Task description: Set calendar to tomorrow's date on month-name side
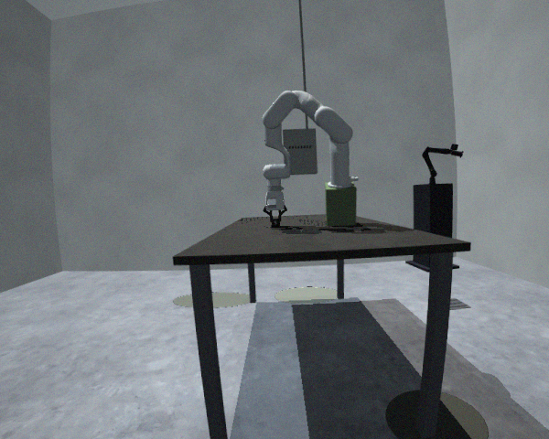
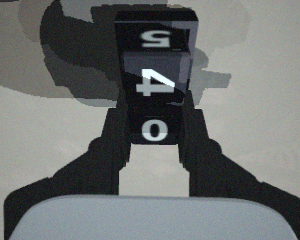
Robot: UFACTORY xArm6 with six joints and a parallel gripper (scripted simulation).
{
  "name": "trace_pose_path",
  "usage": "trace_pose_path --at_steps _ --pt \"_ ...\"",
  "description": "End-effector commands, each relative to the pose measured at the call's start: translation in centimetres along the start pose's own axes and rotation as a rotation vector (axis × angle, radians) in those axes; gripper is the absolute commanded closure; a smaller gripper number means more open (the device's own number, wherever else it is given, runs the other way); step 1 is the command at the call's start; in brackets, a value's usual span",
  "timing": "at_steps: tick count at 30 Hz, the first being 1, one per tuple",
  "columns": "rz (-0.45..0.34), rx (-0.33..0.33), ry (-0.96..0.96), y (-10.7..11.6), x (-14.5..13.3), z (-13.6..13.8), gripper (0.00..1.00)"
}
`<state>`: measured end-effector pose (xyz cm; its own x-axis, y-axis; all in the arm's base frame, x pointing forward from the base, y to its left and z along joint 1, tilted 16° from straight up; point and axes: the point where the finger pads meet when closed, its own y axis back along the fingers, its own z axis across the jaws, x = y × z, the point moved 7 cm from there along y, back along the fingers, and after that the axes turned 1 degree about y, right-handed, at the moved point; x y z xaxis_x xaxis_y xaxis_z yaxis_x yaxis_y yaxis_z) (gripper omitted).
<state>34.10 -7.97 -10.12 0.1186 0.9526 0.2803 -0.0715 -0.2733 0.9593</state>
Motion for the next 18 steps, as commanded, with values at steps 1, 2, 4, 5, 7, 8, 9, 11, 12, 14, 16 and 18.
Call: trace_pose_path --at_steps 1,2,4,5,7,8,9,11,12,14,16,18 --pt "-0.001 -0.002 0.0 0.07 -0.01 0.1 0.67" --pt "-0.001 -0.002 0.0 0.07 -0.01 0.1 0.67" --pt "-0.001 -0.002 0.0 0.07 -0.01 0.1 0.63" --pt "-0.001 -0.002 0.0 0.07 -0.01 0.1 0.63" --pt "-0.001 -0.002 0.0 0.07 -0.01 0.1 0.63" --pt "-0.001 -0.002 0.0 0.07 -0.01 0.1 0.63" --pt "-0.001 -0.002 0.0 0.07 -0.01 0.1 0.59" --pt "-0.001 -0.002 0.0 0.07 -0.01 0.1 0.59" --pt "-0.001 -0.002 0.0 0.07 -0.01 0.1 0.55" --pt "-0.001 -0.002 0.0 0.07 -0.01 0.1 0.55" --pt "-0.001 -0.002 0.0 0.07 -0.01 0.1 0.51" --pt "-0.001 -0.002 0.0 0.07 -0.01 0.1 0.51"
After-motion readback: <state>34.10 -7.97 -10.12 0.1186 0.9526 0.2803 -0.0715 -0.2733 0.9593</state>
